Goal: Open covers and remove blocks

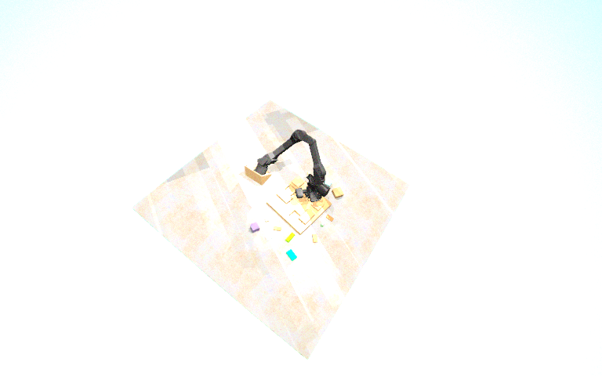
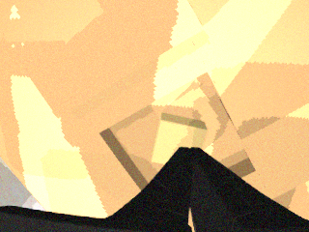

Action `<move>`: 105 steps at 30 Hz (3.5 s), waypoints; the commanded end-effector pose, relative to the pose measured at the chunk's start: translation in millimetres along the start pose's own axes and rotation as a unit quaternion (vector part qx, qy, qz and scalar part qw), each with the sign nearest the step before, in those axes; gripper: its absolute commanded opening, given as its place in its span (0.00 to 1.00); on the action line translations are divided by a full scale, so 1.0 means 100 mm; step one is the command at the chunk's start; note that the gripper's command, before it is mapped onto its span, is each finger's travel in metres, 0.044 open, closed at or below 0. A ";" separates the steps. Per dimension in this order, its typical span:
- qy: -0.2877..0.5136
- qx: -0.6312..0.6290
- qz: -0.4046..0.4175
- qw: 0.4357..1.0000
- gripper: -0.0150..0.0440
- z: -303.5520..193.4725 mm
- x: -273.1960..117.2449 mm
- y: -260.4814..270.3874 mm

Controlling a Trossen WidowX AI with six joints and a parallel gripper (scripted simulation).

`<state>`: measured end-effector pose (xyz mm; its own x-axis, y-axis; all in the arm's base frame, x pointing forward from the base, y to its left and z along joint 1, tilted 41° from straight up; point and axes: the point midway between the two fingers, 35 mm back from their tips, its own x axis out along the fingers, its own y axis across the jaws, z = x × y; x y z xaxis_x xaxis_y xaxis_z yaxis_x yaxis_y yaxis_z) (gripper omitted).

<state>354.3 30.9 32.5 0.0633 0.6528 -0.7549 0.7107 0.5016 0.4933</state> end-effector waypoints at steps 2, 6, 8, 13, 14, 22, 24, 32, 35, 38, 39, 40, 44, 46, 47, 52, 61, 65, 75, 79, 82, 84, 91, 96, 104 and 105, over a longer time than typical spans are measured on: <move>0.000 0.045 0.000 0.999 0.25 0.02 -0.07 0.03; 0.000 0.026 0.000 1.000 0.43 0.02 -0.15 0.02; -0.001 0.033 -0.001 0.999 0.50 0.03 -0.25 0.02; 0.000 0.053 -0.001 0.999 0.50 0.03 -0.51 0.03; 0.000 0.056 -0.001 0.998 0.50 0.03 -0.55 0.03; 0.000 0.058 -0.001 0.998 0.50 0.03 -0.54 0.03; 0.000 0.058 -0.001 0.998 0.50 0.03 -0.49 0.04; 0.000 0.058 0.000 0.998 0.50 0.03 -0.25 0.05; 0.000 0.058 0.000 0.998 0.50 0.03 -0.23 0.05; 0.000 0.058 0.000 0.998 0.50 0.03 -0.23 0.05; 0.000 0.058 0.000 0.998 0.50 0.03 -0.23 0.05; 0.000 0.058 0.000 0.998 0.50 0.03 -0.23 0.05; 0.000 0.058 0.000 0.998 0.50 0.03 -0.23 0.05; 0.000 0.058 0.000 0.998 0.50 0.03 -0.23 0.05; 0.000 0.058 0.000 0.998 0.50 0.03 -0.23 0.05; 0.000 0.058 0.000 0.998 0.50 0.03 -0.23 0.05; 0.000 0.058 0.000 0.998 0.50 0.03 -0.23 0.05; 0.000 0.058 0.000 0.998 0.50 0.03 -0.20 0.05; 0.000 0.058 0.000 0.998 0.50 0.03 -0.10 0.04; 0.000 0.058 0.000 0.998 0.50 0.03 -0.06 0.04; 0.000 0.058 0.000 0.998 0.50 0.03 -0.03 0.04; 0.000 0.058 0.000 0.998 0.50 0.02 -0.01 0.04; 0.000 0.058 0.000 0.998 0.50 0.02 -0.01 0.04; 0.000 0.058 0.000 0.998 0.50 0.02 0.02 0.04; 0.001 0.058 0.000 0.998 0.50 0.02 0.10 0.04; 0.001 0.058 0.000 0.998 0.50 0.02 0.10 0.04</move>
<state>360.6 35.0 29.2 0.0679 0.6497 -0.7572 0.7836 0.4350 0.4436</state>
